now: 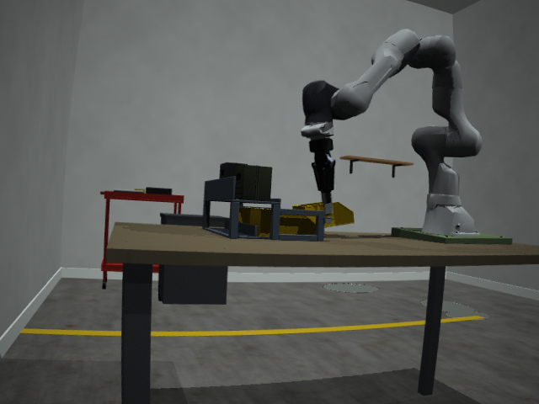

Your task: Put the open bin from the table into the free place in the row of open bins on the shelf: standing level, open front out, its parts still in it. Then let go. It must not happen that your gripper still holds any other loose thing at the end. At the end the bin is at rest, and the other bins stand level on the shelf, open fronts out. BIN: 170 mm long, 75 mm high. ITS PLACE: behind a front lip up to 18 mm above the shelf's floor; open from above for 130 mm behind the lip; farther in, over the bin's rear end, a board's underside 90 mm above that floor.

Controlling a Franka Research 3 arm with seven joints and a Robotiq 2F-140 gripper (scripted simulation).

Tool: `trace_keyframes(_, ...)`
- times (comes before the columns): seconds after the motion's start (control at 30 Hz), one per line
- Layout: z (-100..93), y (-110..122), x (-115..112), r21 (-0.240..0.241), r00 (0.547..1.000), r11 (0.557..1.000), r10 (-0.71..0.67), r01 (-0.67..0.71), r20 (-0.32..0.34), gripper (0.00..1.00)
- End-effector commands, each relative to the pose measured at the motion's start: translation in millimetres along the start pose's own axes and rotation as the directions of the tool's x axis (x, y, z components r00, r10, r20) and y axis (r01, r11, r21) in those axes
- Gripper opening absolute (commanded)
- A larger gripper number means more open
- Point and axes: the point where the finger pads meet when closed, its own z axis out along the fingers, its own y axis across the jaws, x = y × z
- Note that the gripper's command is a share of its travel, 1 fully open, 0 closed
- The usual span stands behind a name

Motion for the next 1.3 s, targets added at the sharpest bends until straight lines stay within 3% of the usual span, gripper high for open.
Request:
trace_keyframes(0.0, -1.1, -1.0, 1.8, 0.004, 1.0, 1.0, -0.003, 0.003, 0.0, 0.0)
trace_keyframes(1.27, -5.7, -1.3, 29.8, 0.004, 1.0, 1.0, -0.003, 0.003, 0.001, 0.0)
